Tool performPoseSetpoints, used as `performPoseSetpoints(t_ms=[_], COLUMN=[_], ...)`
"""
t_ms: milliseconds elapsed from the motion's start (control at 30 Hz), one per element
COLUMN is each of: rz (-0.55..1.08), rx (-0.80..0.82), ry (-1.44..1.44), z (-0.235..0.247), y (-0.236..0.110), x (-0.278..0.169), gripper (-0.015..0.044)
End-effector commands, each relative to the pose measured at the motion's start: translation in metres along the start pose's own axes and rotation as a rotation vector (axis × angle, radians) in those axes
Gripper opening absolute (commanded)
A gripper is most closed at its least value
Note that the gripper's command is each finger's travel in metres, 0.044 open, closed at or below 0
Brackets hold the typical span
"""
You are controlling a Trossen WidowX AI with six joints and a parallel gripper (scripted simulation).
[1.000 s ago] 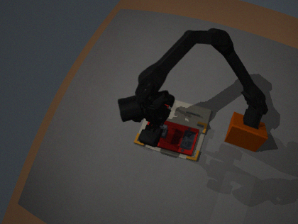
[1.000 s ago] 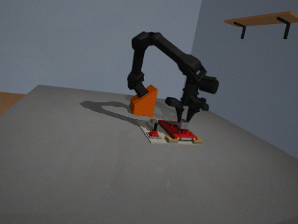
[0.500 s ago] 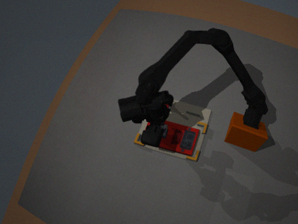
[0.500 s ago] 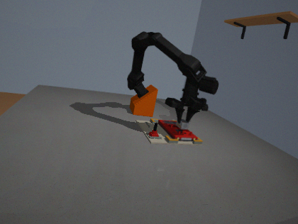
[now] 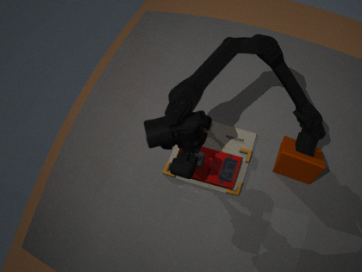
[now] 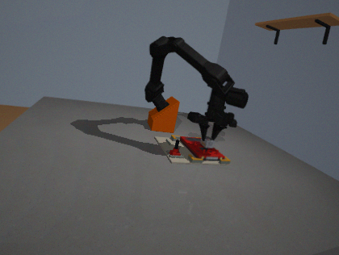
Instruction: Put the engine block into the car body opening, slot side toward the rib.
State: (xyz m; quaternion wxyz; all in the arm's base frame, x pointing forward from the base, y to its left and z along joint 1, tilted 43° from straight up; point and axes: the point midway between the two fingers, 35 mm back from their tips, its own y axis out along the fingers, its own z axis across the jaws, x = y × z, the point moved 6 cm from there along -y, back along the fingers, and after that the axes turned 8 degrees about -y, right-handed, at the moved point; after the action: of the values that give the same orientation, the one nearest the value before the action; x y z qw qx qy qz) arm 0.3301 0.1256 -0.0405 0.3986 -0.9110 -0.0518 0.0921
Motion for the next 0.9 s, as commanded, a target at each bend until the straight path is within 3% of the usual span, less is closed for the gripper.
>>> performPoseSetpoints(t_ms=[0, 867], rz=[-0.001, -0.001], rx=[0.000, 0.000], ry=[-0.015, 0.003], z=[0.0006, 0.0005], y=[0.0011, 0.0064], x=[-0.0001, 0.0000], gripper=[0.0159, 0.0159])
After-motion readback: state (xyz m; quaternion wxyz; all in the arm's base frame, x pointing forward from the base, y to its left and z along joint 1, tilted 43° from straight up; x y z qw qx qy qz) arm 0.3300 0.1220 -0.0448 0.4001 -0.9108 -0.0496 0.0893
